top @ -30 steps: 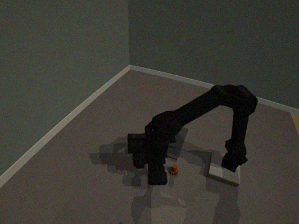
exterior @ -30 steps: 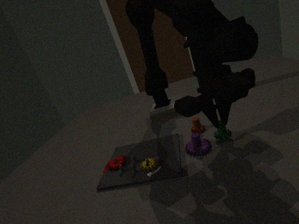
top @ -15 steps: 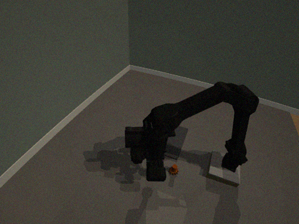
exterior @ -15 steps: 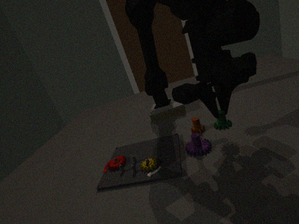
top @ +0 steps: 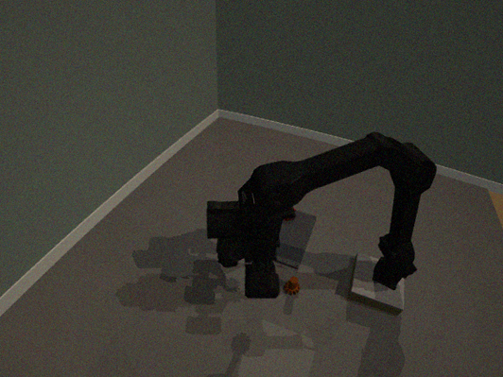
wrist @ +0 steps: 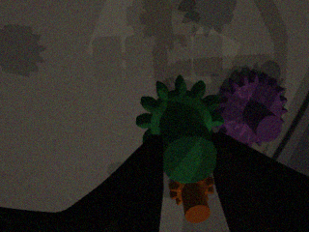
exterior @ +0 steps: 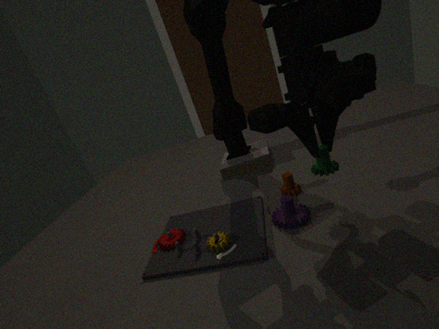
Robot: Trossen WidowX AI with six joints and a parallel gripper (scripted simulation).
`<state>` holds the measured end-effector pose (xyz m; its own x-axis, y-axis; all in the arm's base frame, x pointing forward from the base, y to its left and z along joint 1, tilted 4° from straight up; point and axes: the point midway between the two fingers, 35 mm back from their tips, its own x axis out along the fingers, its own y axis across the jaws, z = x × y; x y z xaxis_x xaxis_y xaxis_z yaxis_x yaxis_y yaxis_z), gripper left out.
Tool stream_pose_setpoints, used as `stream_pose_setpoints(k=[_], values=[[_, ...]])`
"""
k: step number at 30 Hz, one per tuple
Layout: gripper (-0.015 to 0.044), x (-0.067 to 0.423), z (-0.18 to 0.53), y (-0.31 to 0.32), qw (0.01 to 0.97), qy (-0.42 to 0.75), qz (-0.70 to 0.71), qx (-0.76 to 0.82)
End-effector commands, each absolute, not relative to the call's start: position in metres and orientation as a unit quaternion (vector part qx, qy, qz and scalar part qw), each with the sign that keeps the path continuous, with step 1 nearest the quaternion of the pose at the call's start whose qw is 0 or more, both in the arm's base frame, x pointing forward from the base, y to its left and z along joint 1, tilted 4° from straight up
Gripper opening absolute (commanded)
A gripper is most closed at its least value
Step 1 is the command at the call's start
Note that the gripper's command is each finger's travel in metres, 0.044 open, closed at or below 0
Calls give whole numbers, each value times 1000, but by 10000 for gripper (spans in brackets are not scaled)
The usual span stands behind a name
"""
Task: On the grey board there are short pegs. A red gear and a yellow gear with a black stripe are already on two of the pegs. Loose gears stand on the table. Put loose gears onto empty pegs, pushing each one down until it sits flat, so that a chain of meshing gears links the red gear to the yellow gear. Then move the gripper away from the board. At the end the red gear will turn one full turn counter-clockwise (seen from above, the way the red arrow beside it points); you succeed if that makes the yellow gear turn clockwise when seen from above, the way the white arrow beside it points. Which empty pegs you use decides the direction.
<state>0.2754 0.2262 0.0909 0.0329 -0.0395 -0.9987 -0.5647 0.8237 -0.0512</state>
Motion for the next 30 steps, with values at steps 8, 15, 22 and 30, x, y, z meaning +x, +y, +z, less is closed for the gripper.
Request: stream_pose_setpoints(k=[8, 15, 22, 30], values=[[0, 275, 114, 229, 681, 671, 192, -221], [0, 274, 126, 229, 679, 674, 191, -221], [0, 272, 139, 229, 676, 677, 190, -220], [0, 269, 154, 228, 673, 681, 189, -220]])
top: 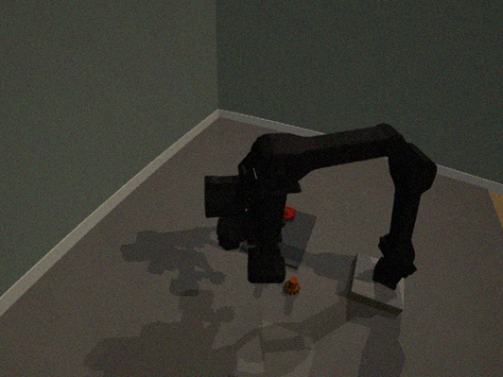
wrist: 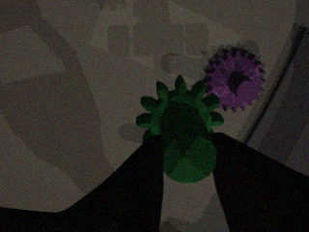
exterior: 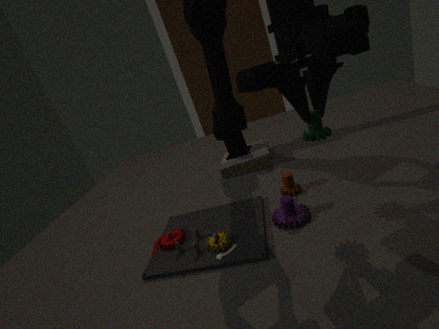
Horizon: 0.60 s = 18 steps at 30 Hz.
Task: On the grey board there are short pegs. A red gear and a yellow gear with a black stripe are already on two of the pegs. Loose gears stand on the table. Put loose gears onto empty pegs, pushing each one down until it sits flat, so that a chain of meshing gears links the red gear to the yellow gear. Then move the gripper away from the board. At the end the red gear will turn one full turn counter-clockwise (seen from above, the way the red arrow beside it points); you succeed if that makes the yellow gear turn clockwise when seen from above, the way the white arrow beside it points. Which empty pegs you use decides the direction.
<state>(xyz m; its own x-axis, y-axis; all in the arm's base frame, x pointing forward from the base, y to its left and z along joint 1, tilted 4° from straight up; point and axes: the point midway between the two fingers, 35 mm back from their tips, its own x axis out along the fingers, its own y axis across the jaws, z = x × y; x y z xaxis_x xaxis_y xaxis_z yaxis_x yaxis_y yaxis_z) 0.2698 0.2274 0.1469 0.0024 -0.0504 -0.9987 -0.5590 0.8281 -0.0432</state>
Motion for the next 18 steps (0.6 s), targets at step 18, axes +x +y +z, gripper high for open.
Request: stream_pose_setpoints(k=[18], values=[[0, 281, 159, 211, 671, 684, 185, -218]])
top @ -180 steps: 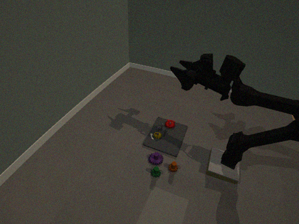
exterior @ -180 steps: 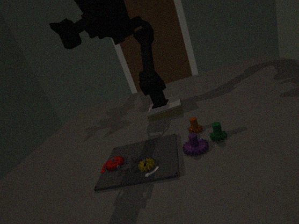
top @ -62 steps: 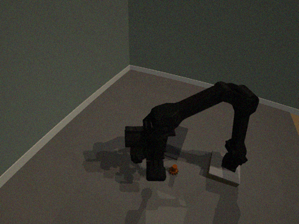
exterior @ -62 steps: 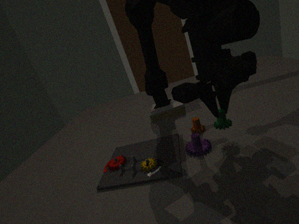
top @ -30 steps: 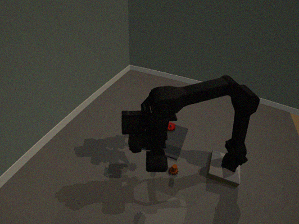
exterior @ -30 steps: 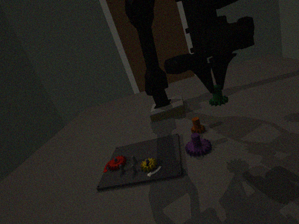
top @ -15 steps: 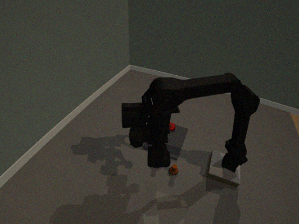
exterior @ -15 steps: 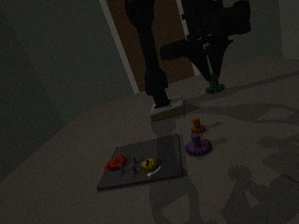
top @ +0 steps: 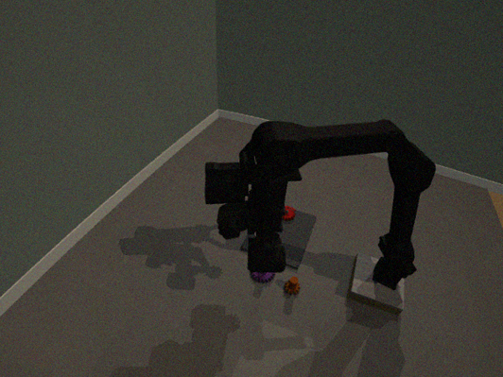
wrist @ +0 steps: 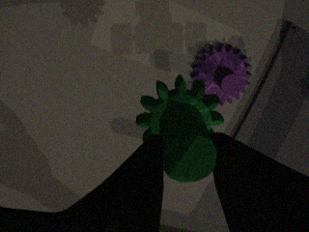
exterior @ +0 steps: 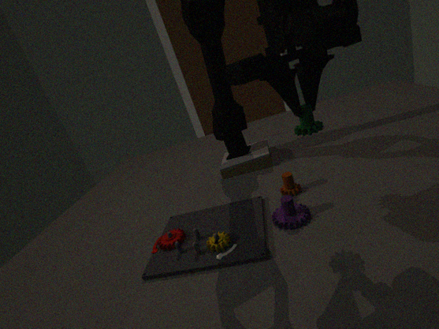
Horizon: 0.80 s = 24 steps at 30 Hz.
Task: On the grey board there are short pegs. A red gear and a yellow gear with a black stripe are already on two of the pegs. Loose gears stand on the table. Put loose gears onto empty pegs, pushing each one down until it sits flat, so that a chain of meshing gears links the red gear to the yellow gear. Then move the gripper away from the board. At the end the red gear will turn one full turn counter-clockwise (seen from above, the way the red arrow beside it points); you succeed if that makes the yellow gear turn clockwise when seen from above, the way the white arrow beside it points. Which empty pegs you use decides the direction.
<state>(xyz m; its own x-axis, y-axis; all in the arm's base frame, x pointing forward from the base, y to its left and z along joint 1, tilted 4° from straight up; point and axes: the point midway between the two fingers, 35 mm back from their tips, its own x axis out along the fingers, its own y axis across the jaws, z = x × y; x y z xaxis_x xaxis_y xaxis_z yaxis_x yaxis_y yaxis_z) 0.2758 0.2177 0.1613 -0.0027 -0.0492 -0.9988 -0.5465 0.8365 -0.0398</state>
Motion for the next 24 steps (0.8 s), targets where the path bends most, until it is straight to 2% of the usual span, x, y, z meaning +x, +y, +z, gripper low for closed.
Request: stream_pose_setpoints(k=[1, 24], values=[[0, 282, 158, 209, 670, 685, 184, -218], [0, 316, 142, 156, 664, 690, 180, -223]])
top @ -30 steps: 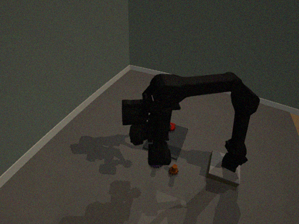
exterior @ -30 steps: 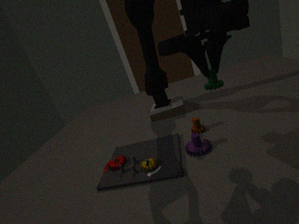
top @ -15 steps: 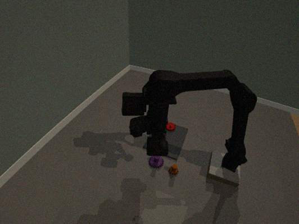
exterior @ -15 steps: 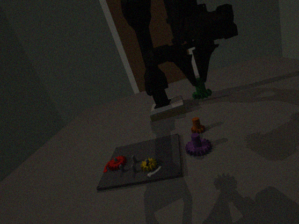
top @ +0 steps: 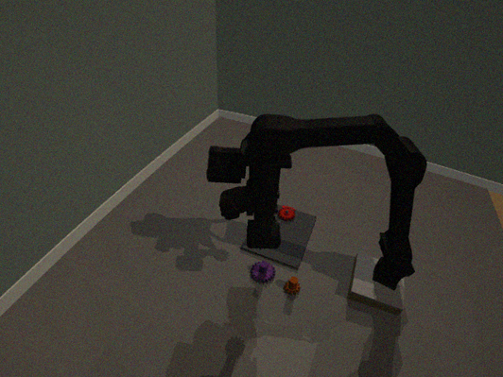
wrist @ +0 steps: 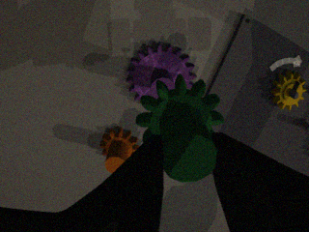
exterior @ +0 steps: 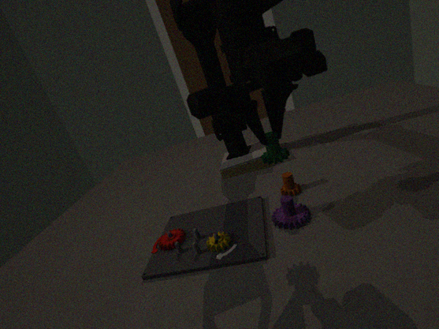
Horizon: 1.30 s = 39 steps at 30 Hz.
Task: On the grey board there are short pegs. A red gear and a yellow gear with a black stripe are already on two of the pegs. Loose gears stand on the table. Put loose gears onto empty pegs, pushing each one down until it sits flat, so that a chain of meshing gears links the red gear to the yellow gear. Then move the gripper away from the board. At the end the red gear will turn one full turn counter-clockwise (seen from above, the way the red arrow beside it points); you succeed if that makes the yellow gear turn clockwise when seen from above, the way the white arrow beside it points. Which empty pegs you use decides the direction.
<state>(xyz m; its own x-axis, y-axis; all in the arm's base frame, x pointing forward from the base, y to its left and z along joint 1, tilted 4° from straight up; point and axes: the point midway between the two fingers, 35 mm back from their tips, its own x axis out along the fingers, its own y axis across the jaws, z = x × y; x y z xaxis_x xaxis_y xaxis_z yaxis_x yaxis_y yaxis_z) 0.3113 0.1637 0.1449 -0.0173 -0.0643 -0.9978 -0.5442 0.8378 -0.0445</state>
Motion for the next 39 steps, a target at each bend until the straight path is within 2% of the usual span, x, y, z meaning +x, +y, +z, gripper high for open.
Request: stream_pose_setpoints(k=[1, 39], values=[[0, 317, 141, 154, 665, 690, 180, -223], [0, 359, 116, 62, 672, 686, 179, -214]])
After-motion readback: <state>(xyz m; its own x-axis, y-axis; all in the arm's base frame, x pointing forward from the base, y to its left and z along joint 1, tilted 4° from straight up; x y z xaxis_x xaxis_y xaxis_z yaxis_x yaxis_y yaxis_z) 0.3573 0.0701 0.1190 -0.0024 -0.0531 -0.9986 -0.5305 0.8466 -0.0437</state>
